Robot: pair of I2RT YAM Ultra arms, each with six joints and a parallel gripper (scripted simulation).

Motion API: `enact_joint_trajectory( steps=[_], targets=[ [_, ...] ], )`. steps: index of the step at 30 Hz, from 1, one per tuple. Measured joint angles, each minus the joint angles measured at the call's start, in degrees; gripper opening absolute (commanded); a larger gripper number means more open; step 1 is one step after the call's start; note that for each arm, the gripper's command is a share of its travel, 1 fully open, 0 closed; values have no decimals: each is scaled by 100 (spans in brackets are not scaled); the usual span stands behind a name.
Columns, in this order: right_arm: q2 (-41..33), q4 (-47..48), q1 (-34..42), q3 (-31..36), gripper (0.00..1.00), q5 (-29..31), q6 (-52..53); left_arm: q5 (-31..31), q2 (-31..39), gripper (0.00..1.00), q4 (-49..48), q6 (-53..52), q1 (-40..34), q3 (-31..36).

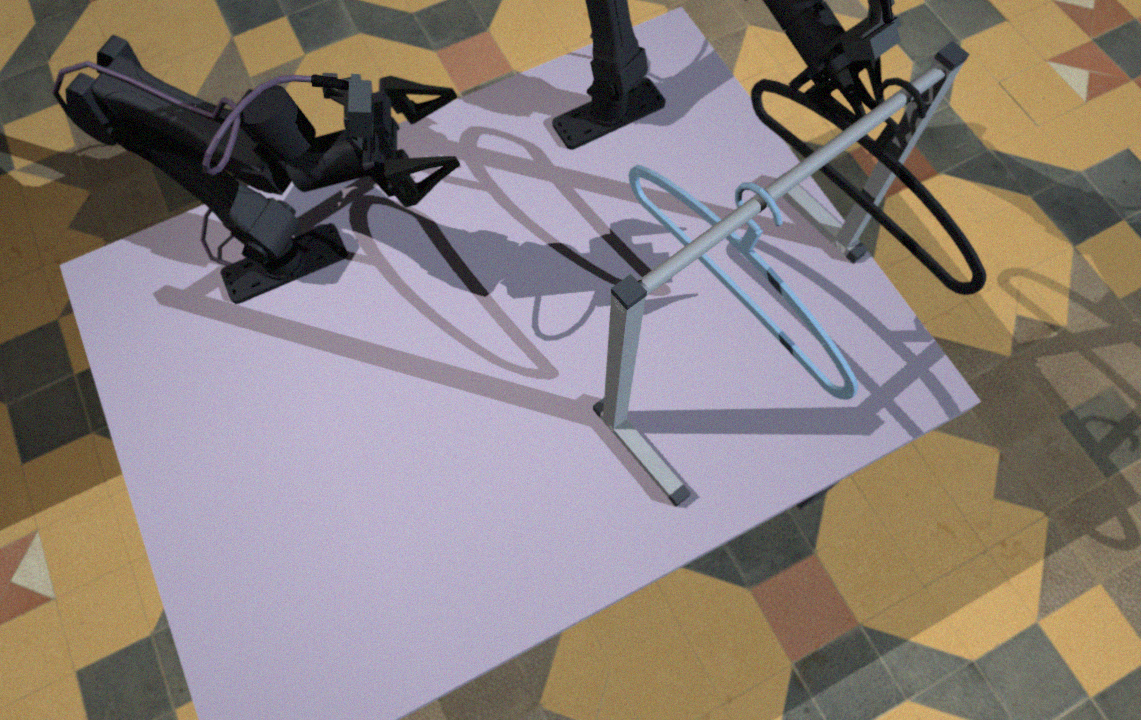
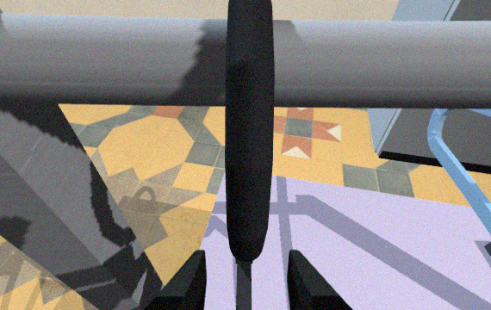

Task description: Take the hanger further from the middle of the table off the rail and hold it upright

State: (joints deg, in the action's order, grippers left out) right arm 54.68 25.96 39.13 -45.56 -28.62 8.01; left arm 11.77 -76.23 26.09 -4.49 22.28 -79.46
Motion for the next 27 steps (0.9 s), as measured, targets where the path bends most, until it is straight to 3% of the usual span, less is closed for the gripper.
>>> enact_joint_trajectory(
  steps=[9,18,27],
  targets=[
    [0,0,0,0,100,0,0,-44,-164,30,-151,15,-35,-68],
    [0,0,0,0,100,0,0,-96,-409,18,-313,35,-76,-136],
    [0,0,0,0,100,0,0,-125,-575,12,-424,46,-122,-184]
  ],
)
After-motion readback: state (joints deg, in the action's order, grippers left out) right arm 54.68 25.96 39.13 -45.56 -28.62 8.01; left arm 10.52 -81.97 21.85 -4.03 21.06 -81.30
